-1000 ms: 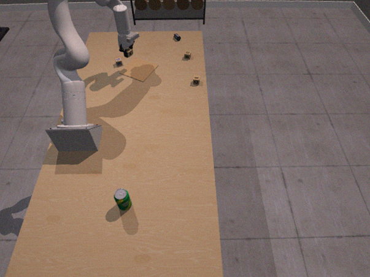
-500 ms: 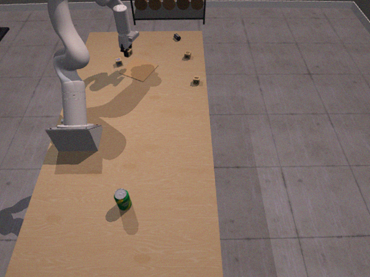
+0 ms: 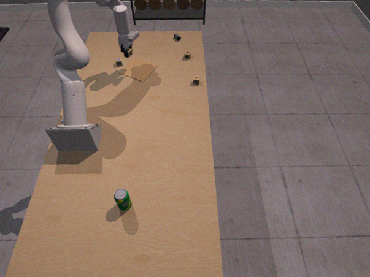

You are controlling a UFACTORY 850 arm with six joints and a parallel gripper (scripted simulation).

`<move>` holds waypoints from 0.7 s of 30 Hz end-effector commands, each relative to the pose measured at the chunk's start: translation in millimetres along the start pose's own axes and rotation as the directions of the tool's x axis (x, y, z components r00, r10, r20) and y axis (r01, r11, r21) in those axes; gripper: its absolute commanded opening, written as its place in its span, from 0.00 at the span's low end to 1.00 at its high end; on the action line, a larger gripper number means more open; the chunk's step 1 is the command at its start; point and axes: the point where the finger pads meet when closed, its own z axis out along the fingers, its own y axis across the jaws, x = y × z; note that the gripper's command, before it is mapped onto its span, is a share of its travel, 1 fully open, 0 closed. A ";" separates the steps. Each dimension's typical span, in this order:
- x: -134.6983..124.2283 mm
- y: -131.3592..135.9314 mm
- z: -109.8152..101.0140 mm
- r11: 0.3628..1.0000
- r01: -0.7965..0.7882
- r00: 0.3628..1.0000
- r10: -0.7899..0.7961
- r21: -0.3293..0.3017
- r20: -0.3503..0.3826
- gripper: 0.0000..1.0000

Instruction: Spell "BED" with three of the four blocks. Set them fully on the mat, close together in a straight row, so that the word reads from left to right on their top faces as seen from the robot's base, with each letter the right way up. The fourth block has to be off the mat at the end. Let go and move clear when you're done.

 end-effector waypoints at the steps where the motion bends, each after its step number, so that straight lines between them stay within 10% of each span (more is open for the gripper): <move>1: -0.1 -0.7 4.9 1.000 0.000 1.000 0.000 0.001 0.000 0.41; 21: -0.6 -0.8 80.2 1.000 0.000 1.000 0.000 0.001 0.000 0.41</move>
